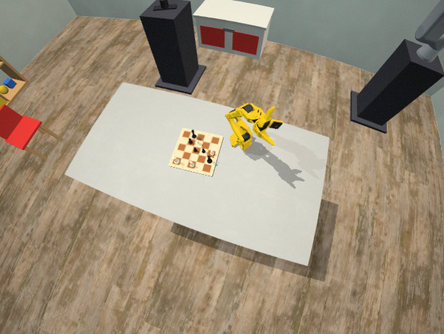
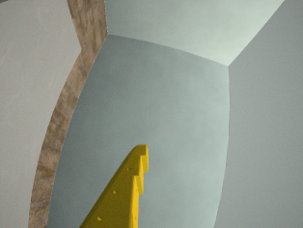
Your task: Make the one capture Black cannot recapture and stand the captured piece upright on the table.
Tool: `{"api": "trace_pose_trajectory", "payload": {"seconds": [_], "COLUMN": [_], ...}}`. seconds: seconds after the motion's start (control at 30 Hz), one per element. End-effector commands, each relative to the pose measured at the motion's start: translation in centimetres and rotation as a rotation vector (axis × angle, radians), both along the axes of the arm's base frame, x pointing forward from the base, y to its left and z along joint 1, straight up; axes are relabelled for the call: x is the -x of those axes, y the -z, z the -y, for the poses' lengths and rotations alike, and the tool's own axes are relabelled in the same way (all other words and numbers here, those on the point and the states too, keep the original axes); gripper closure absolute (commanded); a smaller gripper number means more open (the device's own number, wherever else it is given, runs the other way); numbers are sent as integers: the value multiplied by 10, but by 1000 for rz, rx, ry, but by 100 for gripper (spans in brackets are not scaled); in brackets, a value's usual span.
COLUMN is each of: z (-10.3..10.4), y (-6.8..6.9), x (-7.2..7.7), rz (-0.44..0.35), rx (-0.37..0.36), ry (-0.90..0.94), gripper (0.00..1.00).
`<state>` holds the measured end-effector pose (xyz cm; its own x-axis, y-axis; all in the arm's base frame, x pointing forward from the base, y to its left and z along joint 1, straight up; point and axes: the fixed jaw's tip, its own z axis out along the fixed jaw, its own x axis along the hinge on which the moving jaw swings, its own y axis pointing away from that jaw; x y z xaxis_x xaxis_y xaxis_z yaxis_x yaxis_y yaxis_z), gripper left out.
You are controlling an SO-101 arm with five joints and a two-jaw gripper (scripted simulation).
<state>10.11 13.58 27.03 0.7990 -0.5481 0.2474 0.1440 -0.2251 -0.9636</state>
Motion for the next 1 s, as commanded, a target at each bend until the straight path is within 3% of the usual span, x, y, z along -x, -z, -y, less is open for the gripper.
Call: {"api": "trace_pose_trajectory", "payload": {"seconds": [0.0, 0.63, 0.97], "z": [0, 10, 40], "y": [0, 2, 16], "x": [0, -10, -32], "rz": [-1, -53, -209], "rx": [-2, -37, -133], "ry": [0, 90, 347], "gripper": [0, 2, 8]}}
